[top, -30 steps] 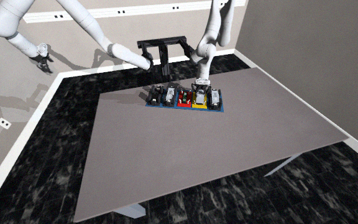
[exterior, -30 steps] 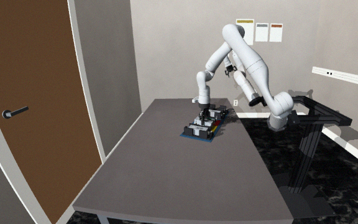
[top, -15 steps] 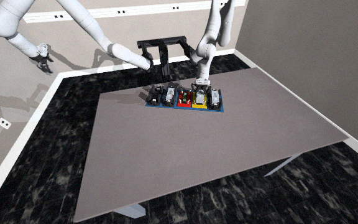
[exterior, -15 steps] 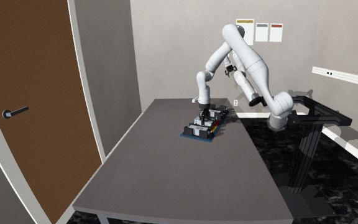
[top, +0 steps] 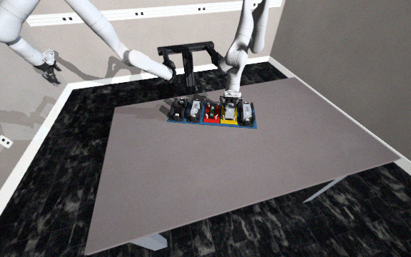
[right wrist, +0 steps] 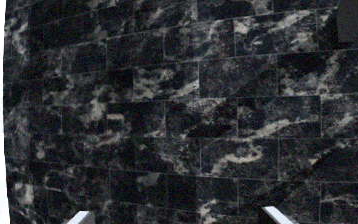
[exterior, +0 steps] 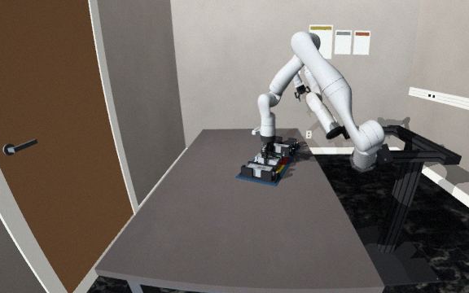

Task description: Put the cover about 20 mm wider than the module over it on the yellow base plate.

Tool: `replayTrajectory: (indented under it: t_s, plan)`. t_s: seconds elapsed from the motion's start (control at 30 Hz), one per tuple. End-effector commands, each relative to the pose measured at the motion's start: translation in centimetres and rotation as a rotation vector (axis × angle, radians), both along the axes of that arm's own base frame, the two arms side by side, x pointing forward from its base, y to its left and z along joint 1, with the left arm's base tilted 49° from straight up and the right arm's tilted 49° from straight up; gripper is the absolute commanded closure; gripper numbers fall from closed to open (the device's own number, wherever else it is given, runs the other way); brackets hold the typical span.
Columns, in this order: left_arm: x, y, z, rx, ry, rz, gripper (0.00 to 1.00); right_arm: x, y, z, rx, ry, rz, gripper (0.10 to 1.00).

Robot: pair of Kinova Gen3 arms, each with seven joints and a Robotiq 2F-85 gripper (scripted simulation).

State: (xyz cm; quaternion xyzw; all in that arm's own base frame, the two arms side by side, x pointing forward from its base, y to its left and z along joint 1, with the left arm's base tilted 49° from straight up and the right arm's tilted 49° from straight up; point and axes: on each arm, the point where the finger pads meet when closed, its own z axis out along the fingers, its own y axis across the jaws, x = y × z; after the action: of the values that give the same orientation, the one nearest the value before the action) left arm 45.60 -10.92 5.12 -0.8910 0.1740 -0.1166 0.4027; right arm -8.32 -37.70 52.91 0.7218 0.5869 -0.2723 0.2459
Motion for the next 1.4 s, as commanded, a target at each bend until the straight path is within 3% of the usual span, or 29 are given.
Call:
replayTrajectory:
  t_s: [0.0,1.37]
  plan:
    - [0.07,0.07,-0.19,-0.003,-0.001,0.001,1.0,-0.04,0.02,0.05,-0.001,-0.001,-0.001,0.1]
    - [0.31,0.59,-0.73,-0.005,-0.001,0.004,1.0,-0.04,0.02,0.05,-0.001,-0.001,-0.001,0.1]
